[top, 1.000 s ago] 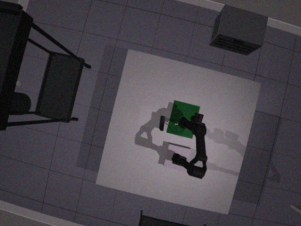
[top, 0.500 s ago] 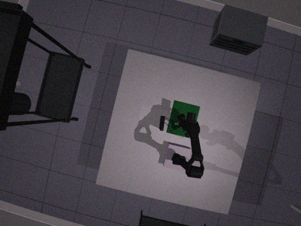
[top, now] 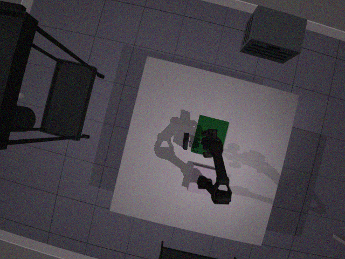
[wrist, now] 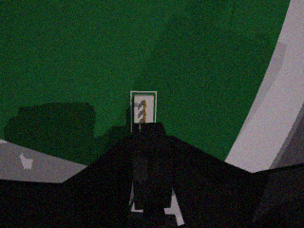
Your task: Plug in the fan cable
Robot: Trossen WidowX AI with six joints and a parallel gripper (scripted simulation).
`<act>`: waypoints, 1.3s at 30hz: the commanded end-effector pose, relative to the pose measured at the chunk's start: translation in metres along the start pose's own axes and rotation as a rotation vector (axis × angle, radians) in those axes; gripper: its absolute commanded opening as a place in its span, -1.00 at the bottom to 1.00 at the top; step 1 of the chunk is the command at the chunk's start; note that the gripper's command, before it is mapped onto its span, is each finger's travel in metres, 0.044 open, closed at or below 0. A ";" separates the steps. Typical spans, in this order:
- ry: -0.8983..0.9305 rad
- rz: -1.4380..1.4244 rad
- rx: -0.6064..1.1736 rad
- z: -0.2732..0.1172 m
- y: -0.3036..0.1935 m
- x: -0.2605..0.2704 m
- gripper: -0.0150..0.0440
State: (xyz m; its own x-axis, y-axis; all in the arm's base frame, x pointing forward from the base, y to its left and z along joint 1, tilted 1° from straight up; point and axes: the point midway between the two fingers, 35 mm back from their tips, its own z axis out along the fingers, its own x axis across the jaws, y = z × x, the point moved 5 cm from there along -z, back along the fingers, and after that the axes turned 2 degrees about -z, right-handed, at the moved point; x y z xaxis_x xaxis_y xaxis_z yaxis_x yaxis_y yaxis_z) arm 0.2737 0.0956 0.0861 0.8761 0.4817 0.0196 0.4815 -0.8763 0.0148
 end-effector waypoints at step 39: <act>0.002 0.018 -0.002 0.020 0.007 -0.001 -0.49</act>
State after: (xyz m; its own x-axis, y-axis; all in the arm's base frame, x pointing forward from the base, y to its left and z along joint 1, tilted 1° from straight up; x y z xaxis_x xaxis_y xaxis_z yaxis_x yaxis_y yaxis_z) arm 0.2771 0.0893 0.0678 0.8863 0.4627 0.0215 0.4624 -0.8865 0.0153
